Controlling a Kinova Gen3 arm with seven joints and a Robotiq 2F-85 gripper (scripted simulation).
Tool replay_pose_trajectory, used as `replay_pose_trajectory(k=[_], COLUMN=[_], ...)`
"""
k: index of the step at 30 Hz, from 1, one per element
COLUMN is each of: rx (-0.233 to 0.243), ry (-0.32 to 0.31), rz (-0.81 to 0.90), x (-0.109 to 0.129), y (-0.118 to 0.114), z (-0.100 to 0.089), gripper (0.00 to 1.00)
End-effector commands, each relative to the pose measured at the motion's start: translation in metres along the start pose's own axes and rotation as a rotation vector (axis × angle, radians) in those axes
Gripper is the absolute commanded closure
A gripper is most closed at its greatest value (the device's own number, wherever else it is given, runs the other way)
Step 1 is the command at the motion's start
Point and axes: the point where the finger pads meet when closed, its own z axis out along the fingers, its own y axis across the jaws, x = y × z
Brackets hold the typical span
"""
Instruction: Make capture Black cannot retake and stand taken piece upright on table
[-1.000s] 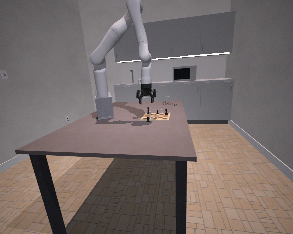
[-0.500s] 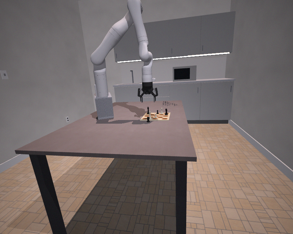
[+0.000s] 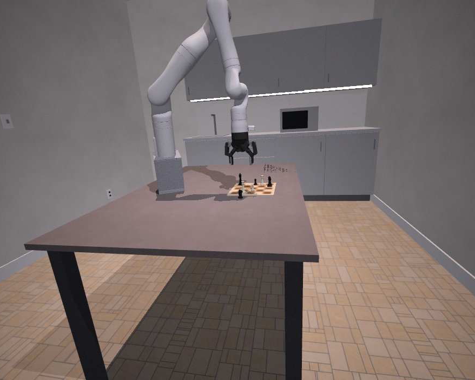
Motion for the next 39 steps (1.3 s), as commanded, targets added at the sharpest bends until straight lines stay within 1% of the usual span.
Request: replay_pose_trajectory(k=[1, 3, 4, 39], rx=[-0.002, -0.002, -0.002, -0.002], ry=[0.001, 0.001, 0.001, 0.001], rz=[0.0, 0.0, 0.0, 0.0], x=[0.0015, 0.0015, 0.0015, 0.0015], y=[0.0005, 0.0005, 0.0005, 0.0005], z=[-0.0007, -0.0007, -0.0007, -0.0007], gripper=[0.0, 0.0, 0.59, 0.59])
